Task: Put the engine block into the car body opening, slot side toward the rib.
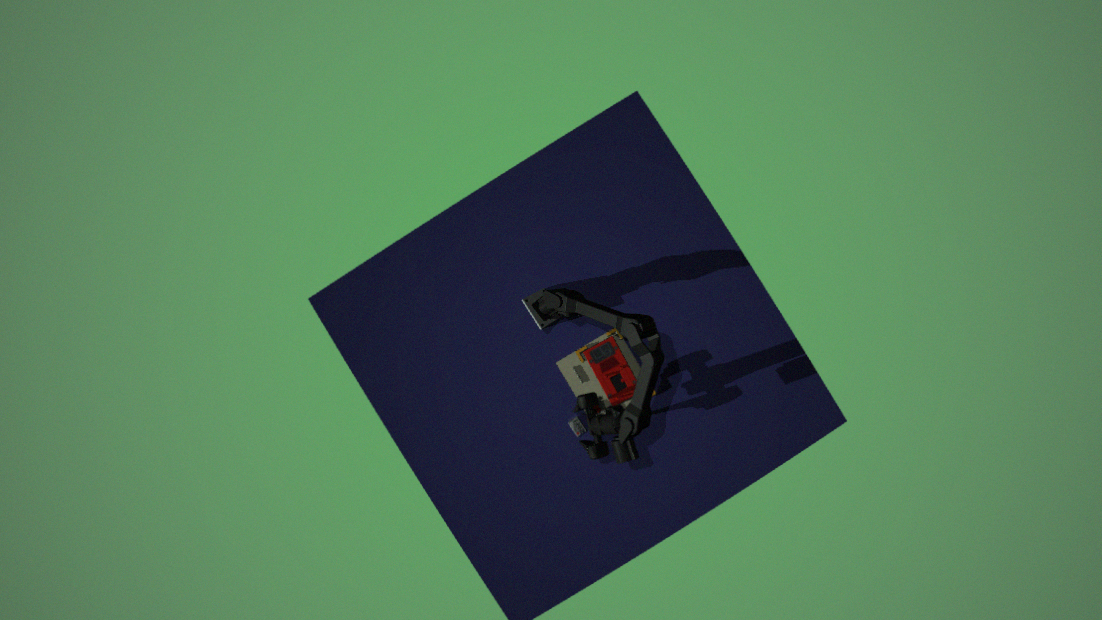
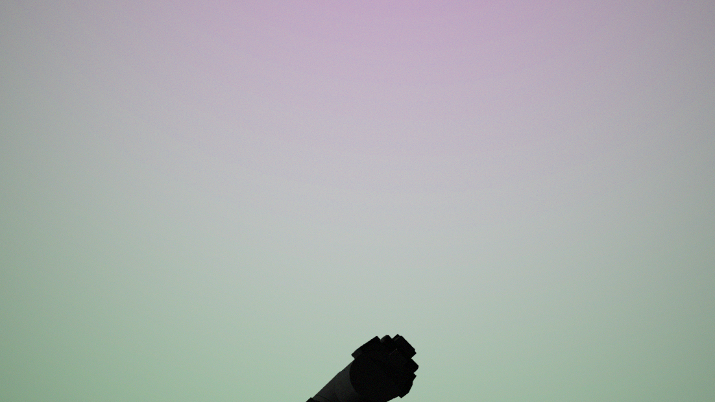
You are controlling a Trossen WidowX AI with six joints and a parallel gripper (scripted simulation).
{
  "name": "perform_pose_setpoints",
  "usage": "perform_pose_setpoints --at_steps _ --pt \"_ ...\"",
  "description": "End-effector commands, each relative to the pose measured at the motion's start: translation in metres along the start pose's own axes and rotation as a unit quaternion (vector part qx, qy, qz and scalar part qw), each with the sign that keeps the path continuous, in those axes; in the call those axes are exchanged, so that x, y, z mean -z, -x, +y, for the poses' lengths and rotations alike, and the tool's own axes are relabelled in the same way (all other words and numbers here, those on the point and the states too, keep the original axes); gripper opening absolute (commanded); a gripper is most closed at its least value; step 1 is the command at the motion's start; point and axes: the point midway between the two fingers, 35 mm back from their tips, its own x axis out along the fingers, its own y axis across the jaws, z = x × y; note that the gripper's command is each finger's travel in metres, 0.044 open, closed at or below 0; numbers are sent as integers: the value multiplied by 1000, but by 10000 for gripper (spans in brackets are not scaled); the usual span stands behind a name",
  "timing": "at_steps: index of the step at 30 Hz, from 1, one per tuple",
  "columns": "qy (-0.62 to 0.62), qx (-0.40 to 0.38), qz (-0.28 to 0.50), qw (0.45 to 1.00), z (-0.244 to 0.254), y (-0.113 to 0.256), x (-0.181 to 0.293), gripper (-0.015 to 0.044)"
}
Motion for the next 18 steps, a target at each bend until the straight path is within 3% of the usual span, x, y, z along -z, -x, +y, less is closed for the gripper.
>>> perform_pose_setpoints --at_steps 1,18 --pt "-54 -16 -28 998 -3 2 4 440" --pt "-287 -117 -130 942 -8 11 17 440"
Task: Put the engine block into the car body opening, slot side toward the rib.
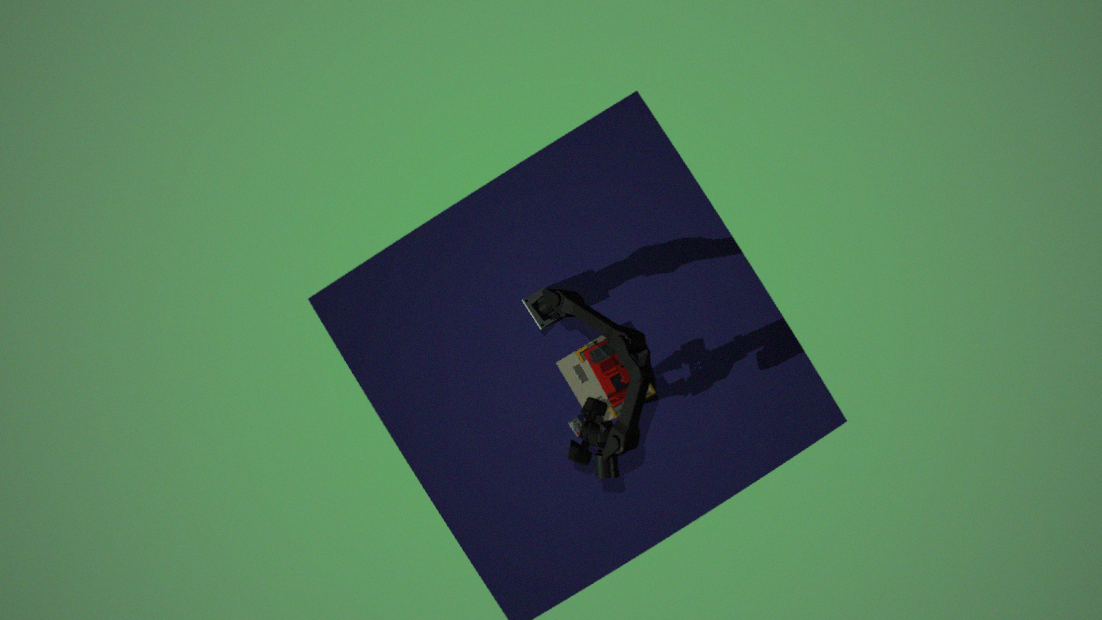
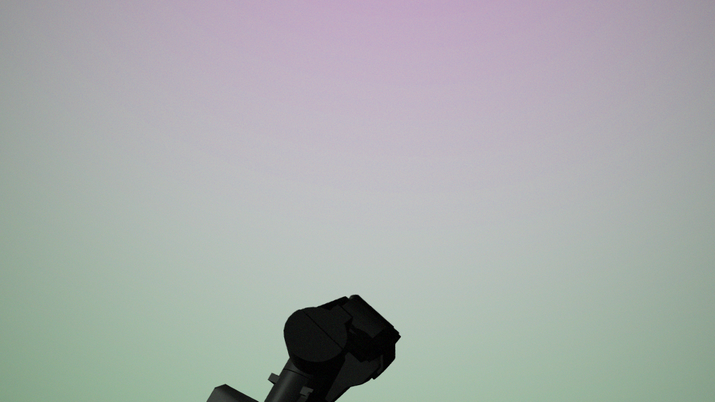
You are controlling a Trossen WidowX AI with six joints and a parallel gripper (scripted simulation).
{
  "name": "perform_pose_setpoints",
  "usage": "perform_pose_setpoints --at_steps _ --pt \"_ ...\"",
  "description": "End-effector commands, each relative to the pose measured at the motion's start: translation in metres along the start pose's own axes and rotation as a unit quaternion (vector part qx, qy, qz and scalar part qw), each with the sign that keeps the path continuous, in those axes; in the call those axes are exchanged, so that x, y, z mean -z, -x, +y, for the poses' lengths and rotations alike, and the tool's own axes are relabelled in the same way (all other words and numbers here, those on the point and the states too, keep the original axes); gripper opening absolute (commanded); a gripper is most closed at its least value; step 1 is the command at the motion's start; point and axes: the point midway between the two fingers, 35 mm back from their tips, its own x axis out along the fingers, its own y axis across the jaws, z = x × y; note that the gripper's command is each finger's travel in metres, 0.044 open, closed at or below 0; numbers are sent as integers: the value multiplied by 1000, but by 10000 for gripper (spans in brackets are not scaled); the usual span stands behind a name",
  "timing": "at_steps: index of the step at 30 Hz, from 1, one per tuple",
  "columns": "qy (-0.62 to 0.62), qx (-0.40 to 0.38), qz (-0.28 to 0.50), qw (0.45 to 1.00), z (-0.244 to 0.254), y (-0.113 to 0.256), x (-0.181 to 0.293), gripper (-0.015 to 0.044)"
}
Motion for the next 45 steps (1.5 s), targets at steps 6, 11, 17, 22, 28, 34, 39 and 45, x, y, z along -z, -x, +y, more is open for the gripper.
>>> perform_pose_setpoints --at_steps 6,11,17,22,28,34,39,45 --pt "-127 -55 -52 989 -6 12 2 440" --pt "-199 -90 -76 973 -9 19 4 440" --pt "-281 -132 -103 945 -13 28 6 440" --pt "-290 -137 -105 941 -14 29 7 440" --pt "-290 -137 -106 941 -23 18 8 440" --pt "-290 -137 -106 941 -17 -7 1 440" --pt "-290 -138 -106 941 -14 -21 -4 440" --pt "-290 -138 -106 941 -13 -27 -5 440"
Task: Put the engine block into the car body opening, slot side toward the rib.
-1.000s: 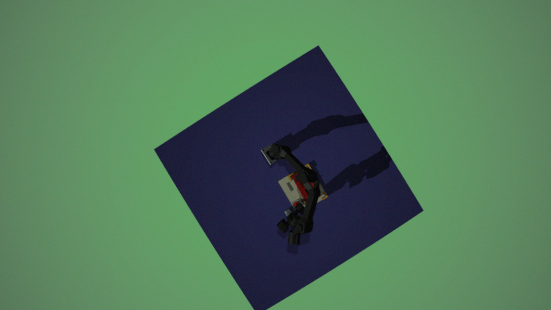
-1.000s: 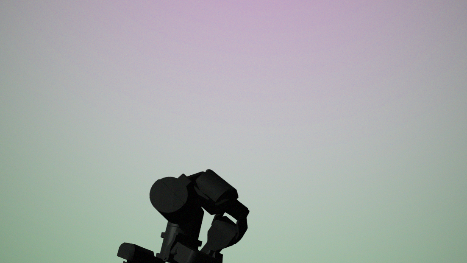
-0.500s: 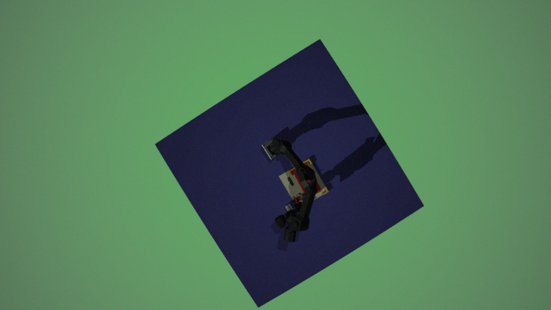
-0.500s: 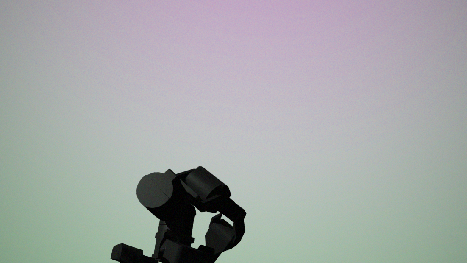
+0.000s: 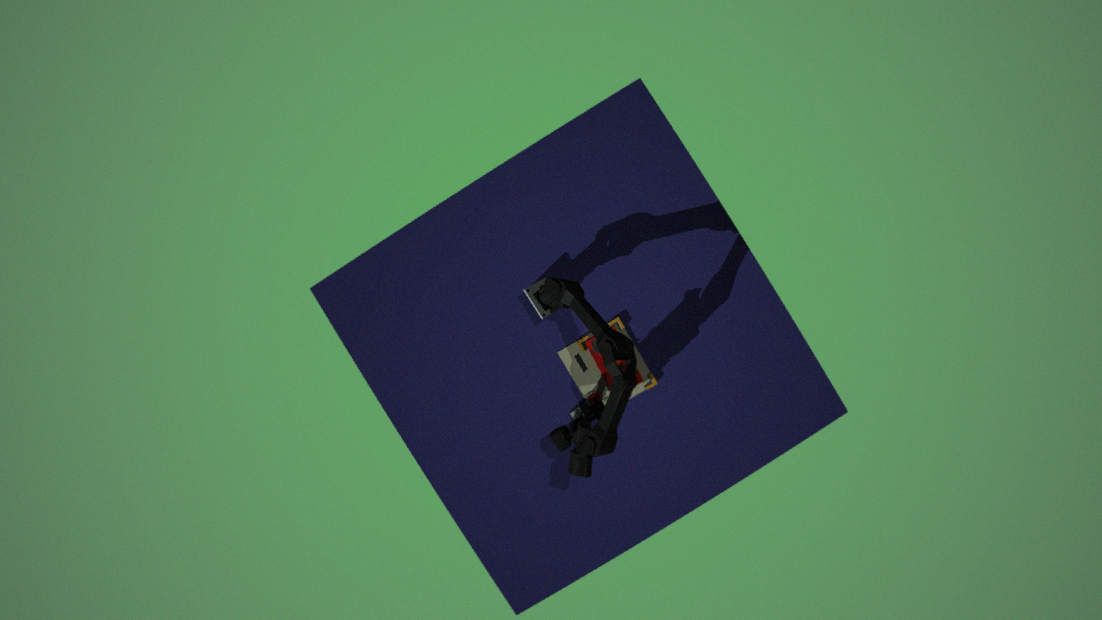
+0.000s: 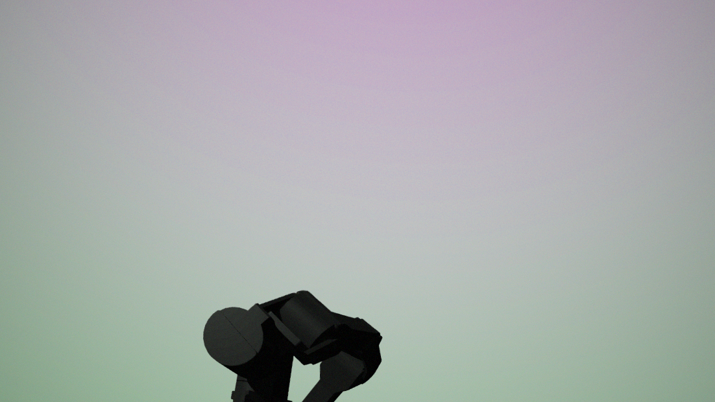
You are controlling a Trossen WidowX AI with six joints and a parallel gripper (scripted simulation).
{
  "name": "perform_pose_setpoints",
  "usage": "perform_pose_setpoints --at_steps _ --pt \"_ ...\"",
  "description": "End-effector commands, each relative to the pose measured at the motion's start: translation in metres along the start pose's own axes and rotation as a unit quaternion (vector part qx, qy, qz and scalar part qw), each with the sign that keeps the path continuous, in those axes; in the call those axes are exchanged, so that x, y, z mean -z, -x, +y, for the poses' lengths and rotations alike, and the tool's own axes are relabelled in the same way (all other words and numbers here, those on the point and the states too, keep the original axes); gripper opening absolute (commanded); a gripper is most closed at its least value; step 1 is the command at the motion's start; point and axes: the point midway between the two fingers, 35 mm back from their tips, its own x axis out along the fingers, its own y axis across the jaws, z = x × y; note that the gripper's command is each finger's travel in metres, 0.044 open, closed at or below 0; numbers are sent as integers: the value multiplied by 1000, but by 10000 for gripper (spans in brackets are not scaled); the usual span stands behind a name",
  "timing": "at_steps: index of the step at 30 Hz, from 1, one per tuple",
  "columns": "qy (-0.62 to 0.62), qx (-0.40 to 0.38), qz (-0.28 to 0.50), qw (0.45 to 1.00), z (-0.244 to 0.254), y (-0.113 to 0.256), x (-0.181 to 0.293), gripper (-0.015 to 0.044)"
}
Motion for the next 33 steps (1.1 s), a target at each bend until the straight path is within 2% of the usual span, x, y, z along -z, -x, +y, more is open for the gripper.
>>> perform_pose_setpoints --at_steps 1,15,26,33 --pt "-3 -4 0 1000 1 -7 1 440" --pt "-3 -4 0 1000 1 -27 1 440" --pt "-3 -4 0 1000 1 -27 1 151" --pt "-3 -4 0 1000 1 -27 1 105"
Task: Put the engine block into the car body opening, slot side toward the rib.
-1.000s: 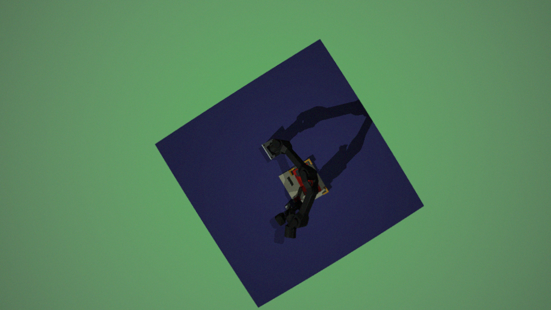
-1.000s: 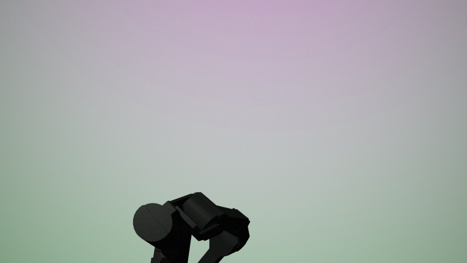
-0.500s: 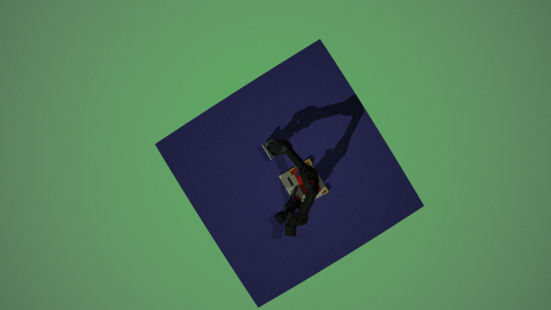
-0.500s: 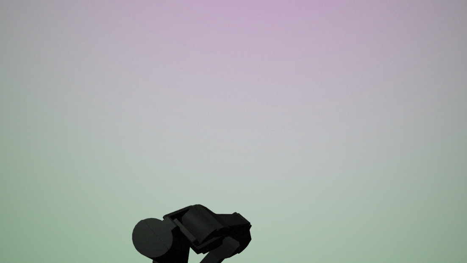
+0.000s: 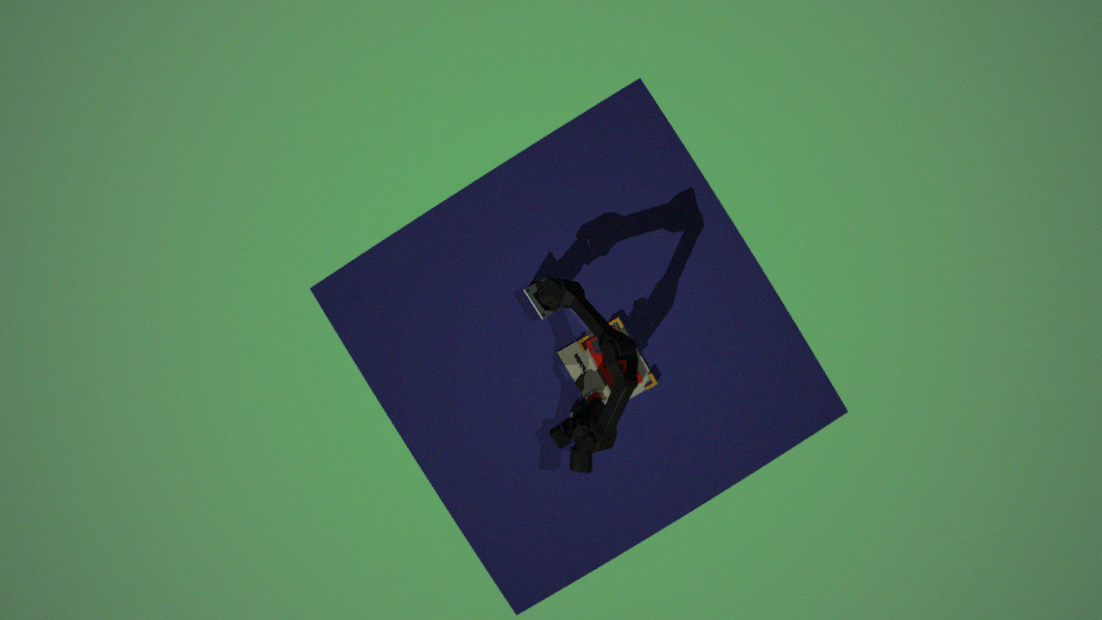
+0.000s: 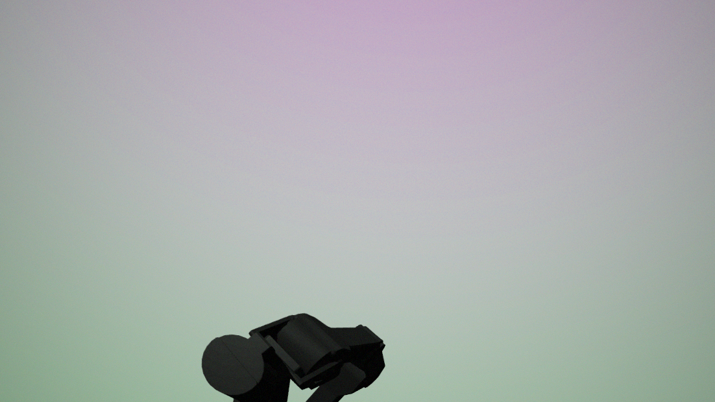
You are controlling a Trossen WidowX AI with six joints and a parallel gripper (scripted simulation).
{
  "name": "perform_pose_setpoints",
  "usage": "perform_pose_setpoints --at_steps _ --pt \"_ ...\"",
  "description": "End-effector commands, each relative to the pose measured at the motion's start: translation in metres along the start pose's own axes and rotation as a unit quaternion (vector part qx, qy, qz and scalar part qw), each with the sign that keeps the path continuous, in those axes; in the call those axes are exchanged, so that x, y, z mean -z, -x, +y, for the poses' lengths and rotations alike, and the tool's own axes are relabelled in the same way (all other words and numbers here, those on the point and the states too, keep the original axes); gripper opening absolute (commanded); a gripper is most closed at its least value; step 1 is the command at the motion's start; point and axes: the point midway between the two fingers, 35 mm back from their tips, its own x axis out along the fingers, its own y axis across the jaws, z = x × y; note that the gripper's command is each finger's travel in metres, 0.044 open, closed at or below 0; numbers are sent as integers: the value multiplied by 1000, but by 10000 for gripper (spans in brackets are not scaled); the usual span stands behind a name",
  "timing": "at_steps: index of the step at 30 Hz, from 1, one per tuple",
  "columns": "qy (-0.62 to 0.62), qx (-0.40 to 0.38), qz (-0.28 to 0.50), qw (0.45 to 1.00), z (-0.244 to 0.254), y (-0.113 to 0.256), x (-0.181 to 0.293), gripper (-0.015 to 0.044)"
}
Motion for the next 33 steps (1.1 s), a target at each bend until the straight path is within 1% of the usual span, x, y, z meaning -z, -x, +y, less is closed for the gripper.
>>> perform_pose_setpoints --at_steps 1,4,33 --pt "-2 -2 -1 1000 0 -1 0 78" --pt "-3 -1 -1 1000 0 4 -1 0" --pt "-16 9 -16 1000 -2 97 -2 0"
